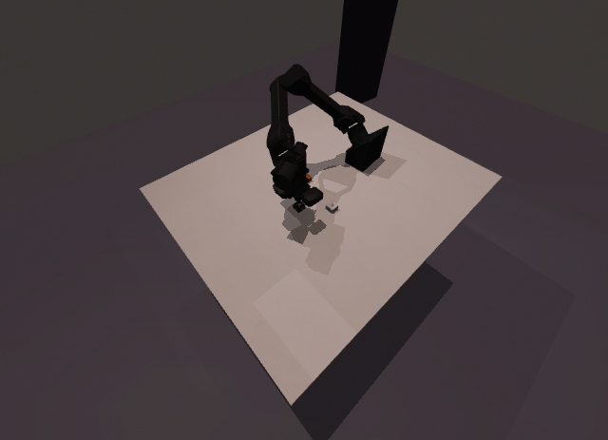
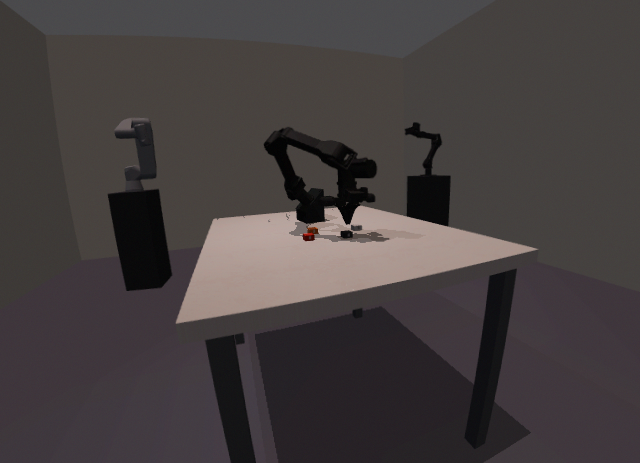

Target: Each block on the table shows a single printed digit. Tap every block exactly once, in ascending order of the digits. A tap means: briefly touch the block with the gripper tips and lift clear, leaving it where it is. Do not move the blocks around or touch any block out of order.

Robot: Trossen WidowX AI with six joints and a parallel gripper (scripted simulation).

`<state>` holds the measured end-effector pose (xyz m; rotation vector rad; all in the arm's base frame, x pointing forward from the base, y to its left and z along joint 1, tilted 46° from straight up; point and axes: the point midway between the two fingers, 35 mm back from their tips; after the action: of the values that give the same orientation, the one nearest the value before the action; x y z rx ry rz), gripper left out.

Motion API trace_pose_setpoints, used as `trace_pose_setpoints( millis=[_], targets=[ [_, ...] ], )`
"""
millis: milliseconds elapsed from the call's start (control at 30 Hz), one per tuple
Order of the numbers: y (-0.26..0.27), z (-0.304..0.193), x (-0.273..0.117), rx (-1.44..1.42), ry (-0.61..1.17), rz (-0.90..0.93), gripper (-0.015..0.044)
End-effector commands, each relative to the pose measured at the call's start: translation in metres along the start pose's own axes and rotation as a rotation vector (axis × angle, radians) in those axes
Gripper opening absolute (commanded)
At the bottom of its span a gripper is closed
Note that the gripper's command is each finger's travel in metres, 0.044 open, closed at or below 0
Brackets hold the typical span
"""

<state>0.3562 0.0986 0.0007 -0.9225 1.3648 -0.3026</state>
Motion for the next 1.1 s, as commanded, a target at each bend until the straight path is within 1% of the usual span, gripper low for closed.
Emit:
trace_pose_setpoints(
  millis=[0,467,767,867,900,1067],
  targets=[
    [0.001,-0.002,0.008,-0.013,0.003,-0.005,0.002],
    [0.001,-0.003,0.03,-0.012,0.003,-0.006,0.002],
    [0.0,-0.003,0.031,-0.012,0.003,-0.006,0.002],
    [0.001,-0.002,0.004,-0.011,0.002,-0.004,0.002],
    [0.001,-0.002,0.001,-0.013,0.003,-0.005,0.002],
    [0.001,-0.002,0.001,-0.013,0.003,-0.005,0.002]
  ],
)
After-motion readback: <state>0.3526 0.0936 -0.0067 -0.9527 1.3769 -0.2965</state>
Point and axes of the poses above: the point midway between the two fingers, 35 mm back from their tips, its own x axis out along the fingers, its own y axis across the jaws, z = x × y, and after that the axes turned 14 degrees about -x, right-handed
